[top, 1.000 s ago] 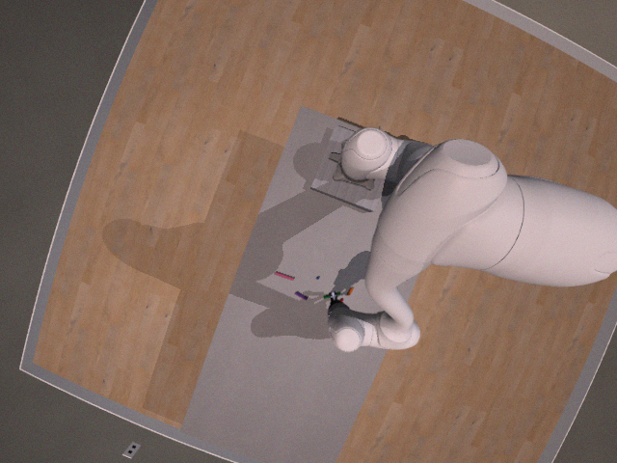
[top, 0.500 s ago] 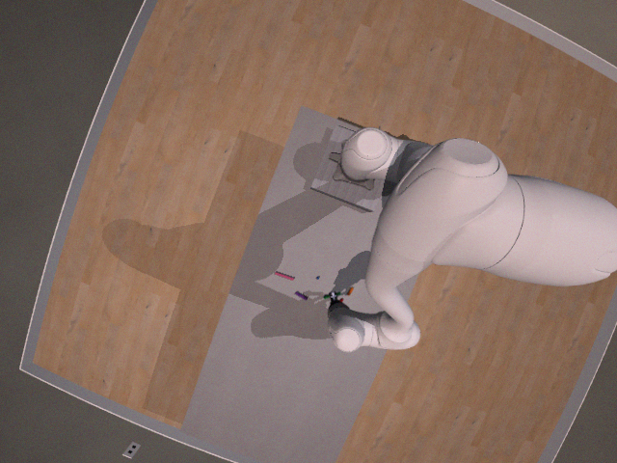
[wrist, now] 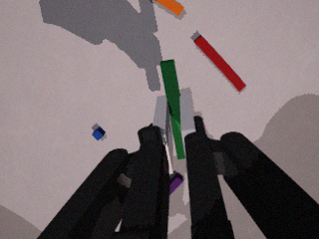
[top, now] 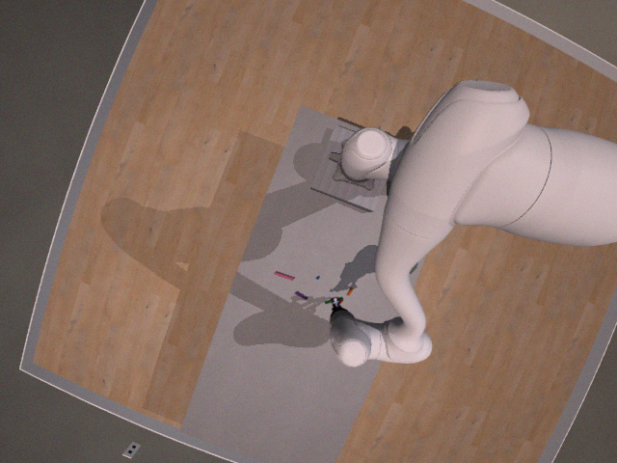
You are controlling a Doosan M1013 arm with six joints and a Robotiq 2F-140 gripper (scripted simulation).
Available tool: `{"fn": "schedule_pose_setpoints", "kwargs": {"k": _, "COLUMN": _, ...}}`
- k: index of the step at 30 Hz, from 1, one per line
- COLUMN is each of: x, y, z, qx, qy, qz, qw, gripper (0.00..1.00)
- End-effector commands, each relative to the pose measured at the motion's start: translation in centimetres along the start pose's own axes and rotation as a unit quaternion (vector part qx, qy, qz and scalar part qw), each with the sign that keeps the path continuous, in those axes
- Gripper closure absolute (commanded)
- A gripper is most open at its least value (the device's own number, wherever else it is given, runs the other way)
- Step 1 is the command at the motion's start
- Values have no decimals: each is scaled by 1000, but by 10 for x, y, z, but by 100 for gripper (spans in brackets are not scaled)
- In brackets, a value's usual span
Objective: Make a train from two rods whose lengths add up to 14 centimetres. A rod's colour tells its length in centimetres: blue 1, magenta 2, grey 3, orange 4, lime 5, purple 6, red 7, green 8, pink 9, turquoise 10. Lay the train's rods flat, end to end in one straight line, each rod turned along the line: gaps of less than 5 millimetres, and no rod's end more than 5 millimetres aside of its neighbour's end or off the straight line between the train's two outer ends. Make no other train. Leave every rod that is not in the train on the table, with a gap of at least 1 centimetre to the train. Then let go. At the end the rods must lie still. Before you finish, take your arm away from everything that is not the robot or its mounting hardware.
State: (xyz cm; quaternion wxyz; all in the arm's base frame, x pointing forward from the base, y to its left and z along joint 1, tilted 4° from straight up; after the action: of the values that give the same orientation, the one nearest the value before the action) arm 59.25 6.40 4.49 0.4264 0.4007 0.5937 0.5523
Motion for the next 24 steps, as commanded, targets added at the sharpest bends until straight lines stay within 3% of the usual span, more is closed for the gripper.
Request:
{"fn": "schedule_pose_setpoints", "kwargs": {"k": 1, "x": 0, "y": 13, "z": 0, "qx": 0, "qy": 0, "qz": 0, "qw": 1000, "gripper": 97}}
{"fn": "schedule_pose_setpoints", "kwargs": {"k": 5, "x": 0, "y": 24, "z": 0, "qx": 0, "qy": 0, "qz": 0, "qw": 1000, "gripper": 97}}
{"fn": "schedule_pose_setpoints", "kwargs": {"k": 16, "x": 0, "y": 24, "z": 0, "qx": 0, "qy": -2, "qz": 0, "qw": 1000, "gripper": 97}}
{"fn": "schedule_pose_setpoints", "kwargs": {"k": 24, "x": -36, "y": 25, "z": 18, "qx": 0, "qy": -180, "qz": 0, "qw": 984, "gripper": 97}}
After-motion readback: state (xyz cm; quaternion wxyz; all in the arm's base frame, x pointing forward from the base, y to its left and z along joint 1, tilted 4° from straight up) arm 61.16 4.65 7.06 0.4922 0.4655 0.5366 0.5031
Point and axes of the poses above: the point where the finger pads meet when closed, its own y axis back along the fingers, its own z axis across the jaws, x = y × z, the point moved 1 cm from there along y, back along the fingers, and after that the axes turned 12 degrees about -y, right-handed, at the moved point
